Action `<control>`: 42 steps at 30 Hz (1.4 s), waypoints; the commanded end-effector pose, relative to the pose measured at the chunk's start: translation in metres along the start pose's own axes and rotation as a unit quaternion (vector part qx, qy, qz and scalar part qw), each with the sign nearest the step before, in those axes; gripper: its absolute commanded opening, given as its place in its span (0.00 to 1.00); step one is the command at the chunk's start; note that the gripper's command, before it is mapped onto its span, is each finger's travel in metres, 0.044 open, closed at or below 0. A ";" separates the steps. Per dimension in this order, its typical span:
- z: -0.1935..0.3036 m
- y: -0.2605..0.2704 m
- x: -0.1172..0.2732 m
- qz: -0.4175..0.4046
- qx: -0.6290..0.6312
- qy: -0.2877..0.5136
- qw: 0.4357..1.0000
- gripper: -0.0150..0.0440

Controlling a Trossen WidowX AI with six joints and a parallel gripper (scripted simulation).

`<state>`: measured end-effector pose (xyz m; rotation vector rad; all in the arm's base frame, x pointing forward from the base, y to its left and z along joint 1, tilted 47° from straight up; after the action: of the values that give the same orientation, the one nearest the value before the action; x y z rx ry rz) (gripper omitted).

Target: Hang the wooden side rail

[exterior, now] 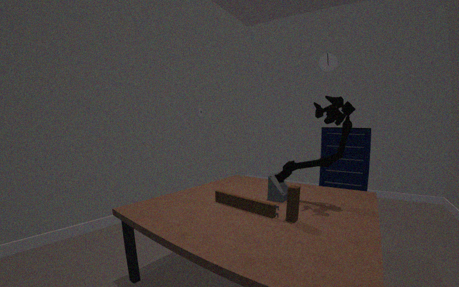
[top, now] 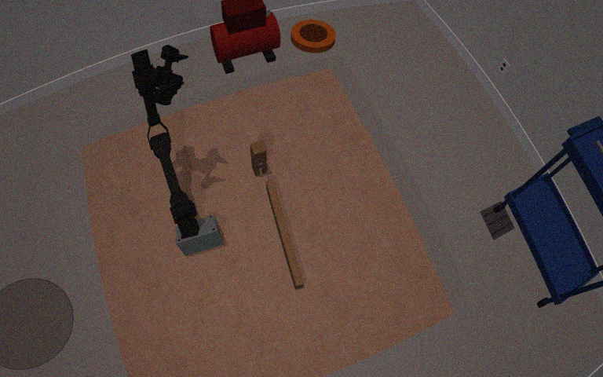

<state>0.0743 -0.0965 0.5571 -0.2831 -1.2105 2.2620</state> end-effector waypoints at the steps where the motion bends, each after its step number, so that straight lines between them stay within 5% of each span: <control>1: 0.000 0.001 -0.001 0.001 0.001 -0.003 1.000 0.98; 24: -0.118 0.079 -0.123 0.163 0.117 -0.328 0.923 1.00; 42: -0.286 0.146 -0.120 0.333 0.188 -0.529 0.758 1.00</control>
<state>0.2415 -0.0466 0.2912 0.9363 -1.1650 3.3067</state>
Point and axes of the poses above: the point midway between the two fingers, 35 mm back from their tips, its own x axis back along the fingers, its own y axis across the jaws, z = x × y, the point moved 8 cm from there along x, back along the fingers, and after that the axes turned 7 degrees about x, right-handed, at the moved point
